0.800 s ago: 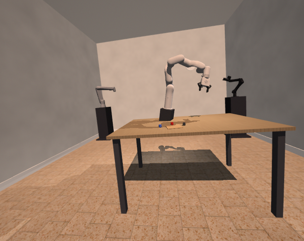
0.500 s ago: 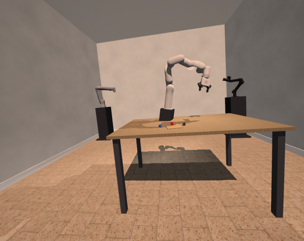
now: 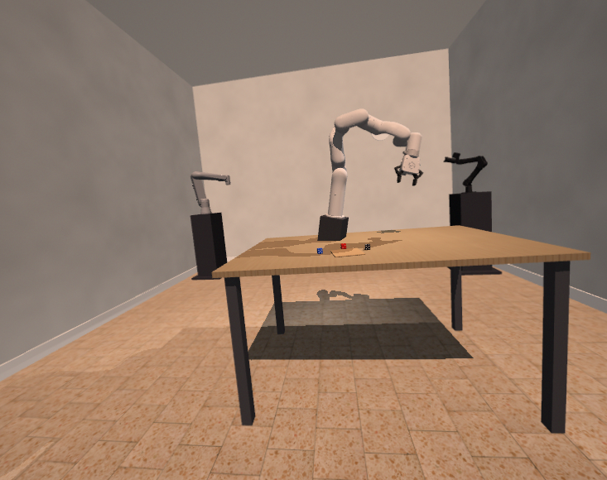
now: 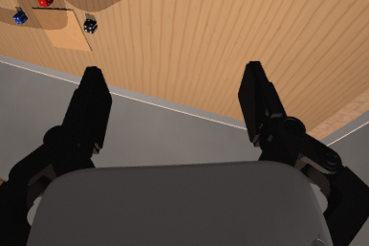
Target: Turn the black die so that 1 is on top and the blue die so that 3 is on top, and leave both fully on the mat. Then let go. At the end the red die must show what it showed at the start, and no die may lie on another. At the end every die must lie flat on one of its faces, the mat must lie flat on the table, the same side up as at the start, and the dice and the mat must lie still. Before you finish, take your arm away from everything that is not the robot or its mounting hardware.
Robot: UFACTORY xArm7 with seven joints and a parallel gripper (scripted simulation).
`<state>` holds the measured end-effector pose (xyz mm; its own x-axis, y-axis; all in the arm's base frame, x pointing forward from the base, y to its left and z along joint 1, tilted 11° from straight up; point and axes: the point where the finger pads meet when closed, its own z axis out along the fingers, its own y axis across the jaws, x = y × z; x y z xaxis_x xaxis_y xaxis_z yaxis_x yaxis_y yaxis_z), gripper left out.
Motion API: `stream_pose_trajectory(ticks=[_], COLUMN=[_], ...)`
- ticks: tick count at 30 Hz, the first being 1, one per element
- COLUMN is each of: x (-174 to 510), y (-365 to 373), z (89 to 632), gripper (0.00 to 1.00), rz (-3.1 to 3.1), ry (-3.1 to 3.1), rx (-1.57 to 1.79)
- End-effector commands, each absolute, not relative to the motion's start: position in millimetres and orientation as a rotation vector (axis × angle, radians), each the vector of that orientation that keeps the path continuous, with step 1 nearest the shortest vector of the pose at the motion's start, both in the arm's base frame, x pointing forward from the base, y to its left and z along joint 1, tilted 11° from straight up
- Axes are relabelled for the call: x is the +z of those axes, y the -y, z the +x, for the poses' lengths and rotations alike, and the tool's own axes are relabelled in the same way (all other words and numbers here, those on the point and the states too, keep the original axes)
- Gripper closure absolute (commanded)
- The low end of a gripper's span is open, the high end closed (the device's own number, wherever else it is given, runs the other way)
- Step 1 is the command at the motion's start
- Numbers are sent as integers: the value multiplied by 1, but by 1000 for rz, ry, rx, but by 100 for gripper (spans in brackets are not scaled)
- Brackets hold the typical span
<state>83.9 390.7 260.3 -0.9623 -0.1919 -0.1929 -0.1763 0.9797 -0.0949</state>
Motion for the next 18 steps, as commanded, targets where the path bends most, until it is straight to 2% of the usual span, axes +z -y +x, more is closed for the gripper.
stream_pose_trajectory(ticks=[1, 11, 12, 18], x=[236, 196, 183, 159], y=[-386, -371, -363, -345], z=[114, 166, 186, 223], gripper=[0, 0, 0, 0], rz=[-61, 377, 553, 893], ry=[-3028, -3151, -3172, -3170], rx=[-138, -155, -153, -137])
